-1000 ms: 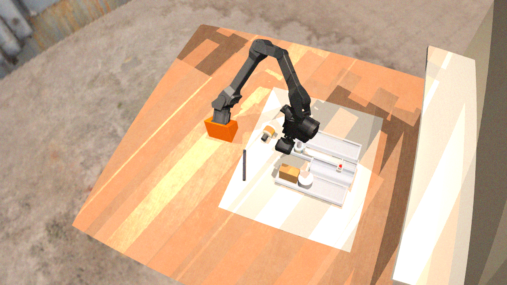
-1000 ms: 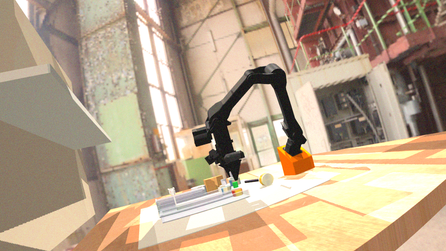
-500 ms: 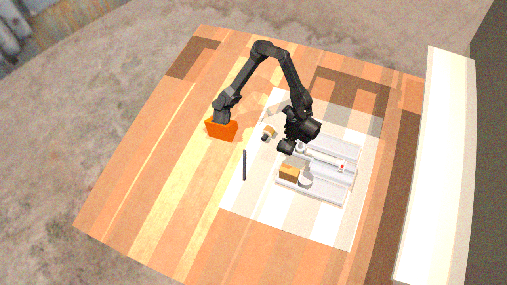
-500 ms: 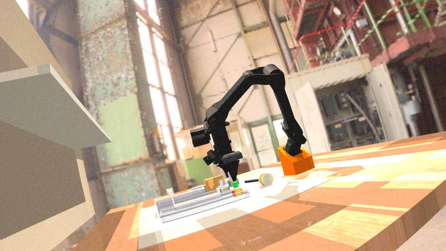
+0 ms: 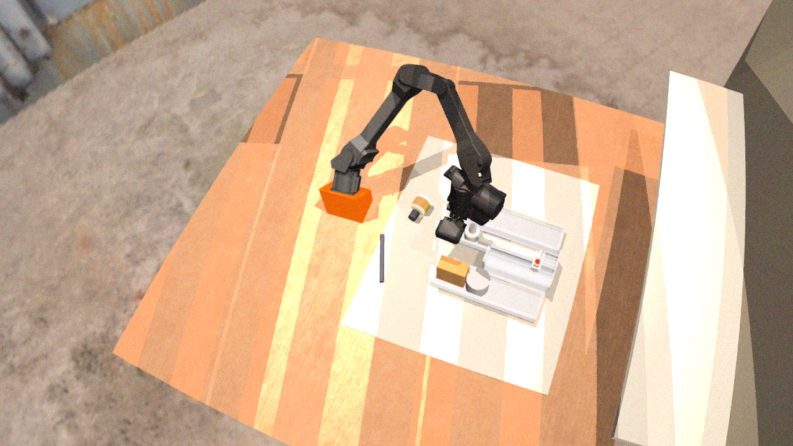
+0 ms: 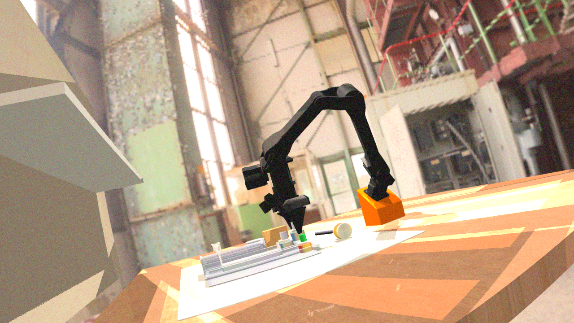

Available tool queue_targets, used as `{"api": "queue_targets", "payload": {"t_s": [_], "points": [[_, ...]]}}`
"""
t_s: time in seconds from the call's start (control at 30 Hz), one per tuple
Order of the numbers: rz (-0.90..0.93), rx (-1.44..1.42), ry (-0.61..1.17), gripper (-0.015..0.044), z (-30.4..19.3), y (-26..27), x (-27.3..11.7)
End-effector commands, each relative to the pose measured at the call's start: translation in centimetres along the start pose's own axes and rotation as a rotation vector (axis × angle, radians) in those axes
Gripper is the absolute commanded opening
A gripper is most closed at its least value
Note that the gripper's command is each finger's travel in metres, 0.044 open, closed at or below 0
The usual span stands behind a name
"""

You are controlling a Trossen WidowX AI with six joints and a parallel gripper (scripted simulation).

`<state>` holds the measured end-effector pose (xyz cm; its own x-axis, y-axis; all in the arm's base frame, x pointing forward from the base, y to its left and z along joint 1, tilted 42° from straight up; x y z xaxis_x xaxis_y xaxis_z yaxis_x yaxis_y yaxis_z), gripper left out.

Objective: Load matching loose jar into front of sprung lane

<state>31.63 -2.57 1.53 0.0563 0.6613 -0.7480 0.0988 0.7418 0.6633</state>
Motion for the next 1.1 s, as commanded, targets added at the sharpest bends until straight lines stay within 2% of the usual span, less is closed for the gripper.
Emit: {"api": "queue_targets", "payload": {"t_s": [0.0, 1.07], "points": [[-0.001, -0.011, -0.025, 0.0000, 1.04, 0.13, -0.51], [-0.001, -0.011, -0.025, 0.0000, 1.95, 0.22, -0.85]]}}
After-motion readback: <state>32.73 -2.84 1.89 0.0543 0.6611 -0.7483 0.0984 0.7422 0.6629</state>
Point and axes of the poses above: the point midway between the two fingers, 35 mm back from their tips, its own x axis out along the fingers, its own y axis across the jaws, z = x × y, the point moved 1 cm from there along -x, back along the fingers, and after that the axes turned 3 degrees about -x, right-handed, at the moved point
